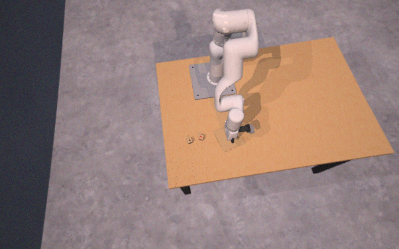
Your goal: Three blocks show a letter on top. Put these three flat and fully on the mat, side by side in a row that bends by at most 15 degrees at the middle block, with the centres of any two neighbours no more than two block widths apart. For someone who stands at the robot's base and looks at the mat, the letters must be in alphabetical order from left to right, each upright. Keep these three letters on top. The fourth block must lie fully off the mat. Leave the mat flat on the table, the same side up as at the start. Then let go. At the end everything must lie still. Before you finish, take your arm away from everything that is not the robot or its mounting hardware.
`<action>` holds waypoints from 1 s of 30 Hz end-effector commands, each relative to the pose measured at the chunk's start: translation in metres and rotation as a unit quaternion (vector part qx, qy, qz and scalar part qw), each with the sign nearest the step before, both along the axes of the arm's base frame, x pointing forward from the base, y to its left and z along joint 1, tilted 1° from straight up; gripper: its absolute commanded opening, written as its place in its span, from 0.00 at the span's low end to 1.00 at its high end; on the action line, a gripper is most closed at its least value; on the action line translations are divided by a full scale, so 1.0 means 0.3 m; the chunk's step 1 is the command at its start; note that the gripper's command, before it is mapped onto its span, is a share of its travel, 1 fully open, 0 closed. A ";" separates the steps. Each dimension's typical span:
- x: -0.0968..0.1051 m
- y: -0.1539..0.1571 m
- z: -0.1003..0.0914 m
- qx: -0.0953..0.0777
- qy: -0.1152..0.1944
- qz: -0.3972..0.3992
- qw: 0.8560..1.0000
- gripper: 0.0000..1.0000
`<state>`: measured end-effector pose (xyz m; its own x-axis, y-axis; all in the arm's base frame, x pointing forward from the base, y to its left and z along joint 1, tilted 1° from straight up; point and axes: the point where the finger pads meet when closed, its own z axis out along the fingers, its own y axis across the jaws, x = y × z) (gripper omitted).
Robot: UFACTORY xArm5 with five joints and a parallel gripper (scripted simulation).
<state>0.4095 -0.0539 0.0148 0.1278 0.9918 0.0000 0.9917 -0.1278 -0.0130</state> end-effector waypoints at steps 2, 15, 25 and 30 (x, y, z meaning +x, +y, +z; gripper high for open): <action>0.004 -0.001 0.004 0.000 -0.002 0.000 1.000 0.30; 0.004 -0.001 0.004 0.000 -0.002 0.000 1.000 0.42; 0.004 -0.001 0.010 0.000 -0.002 0.000 1.000 0.42; 0.005 -0.002 0.054 0.000 -0.002 0.000 1.000 0.42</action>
<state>0.4091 -0.0541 0.0207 0.1278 0.9918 0.0000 0.9917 -0.1278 -0.0142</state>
